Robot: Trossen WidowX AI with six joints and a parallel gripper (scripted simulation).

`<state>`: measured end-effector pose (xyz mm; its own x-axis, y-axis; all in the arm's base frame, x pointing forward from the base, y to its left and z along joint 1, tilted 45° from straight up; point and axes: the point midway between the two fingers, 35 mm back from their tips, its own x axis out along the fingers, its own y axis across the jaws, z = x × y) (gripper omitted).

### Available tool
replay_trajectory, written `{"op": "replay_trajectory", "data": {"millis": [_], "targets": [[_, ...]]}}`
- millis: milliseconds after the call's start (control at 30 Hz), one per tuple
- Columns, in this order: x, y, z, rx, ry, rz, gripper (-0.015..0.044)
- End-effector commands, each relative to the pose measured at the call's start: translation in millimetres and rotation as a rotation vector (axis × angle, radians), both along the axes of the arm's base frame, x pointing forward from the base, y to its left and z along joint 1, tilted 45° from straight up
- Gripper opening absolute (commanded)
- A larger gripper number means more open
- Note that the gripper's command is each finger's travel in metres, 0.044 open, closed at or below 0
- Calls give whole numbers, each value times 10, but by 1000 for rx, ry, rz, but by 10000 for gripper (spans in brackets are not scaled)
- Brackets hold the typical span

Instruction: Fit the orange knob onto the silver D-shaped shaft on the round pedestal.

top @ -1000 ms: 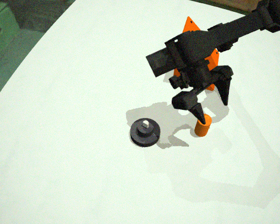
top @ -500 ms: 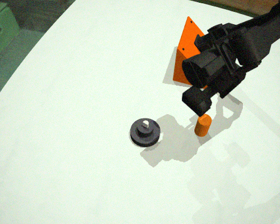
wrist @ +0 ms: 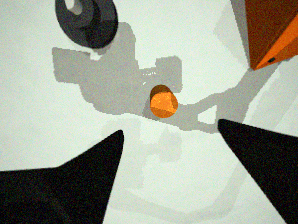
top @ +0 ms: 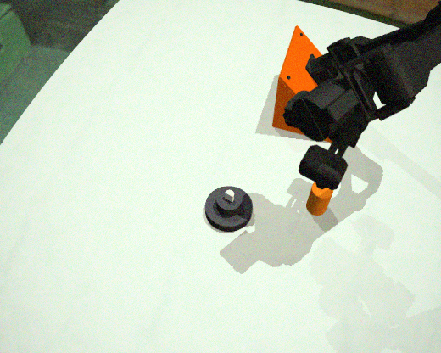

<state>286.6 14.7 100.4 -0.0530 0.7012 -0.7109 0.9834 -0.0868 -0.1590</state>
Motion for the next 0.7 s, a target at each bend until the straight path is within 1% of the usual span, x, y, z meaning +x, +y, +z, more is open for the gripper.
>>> {"op": "replay_trajectory", "data": {"millis": [0, 400, 567, 667], "targets": [[0, 0, -7, 15, -293, 298, 440], [0, 1, -7, 16, -304, 309, 440], [-15, 219, -229, 17, -305, 309, 440], [-17, 232, -242, 17, -305, 309, 440]]}}
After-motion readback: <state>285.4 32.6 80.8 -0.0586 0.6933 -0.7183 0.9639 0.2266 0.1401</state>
